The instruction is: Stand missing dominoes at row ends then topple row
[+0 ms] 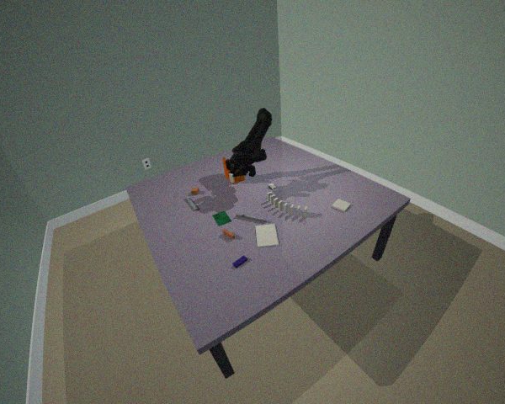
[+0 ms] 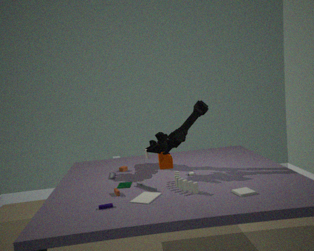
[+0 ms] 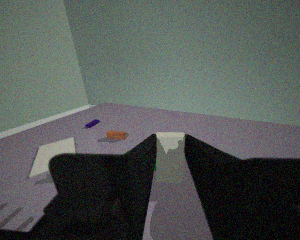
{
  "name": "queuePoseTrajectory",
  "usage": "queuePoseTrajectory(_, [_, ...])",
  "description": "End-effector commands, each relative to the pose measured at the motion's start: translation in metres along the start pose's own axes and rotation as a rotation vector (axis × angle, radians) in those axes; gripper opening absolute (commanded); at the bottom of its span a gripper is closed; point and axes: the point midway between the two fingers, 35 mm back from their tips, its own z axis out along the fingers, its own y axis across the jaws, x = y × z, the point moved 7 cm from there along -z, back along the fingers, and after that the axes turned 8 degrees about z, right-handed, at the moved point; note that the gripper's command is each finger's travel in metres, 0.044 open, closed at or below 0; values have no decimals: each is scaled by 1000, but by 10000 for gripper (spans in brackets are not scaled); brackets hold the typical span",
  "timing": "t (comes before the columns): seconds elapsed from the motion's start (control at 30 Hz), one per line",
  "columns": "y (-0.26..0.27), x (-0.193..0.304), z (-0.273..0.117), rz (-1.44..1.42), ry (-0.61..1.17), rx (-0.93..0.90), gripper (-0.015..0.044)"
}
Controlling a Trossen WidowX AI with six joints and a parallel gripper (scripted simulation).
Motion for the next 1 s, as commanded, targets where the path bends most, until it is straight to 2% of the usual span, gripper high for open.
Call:
queuePoseTrajectory(0.0, [0, 1, 0, 5, -4, 1, 107])
queuePoseTrajectory(0.97, [-1, 66, 11, -25, 21, 18, 107])
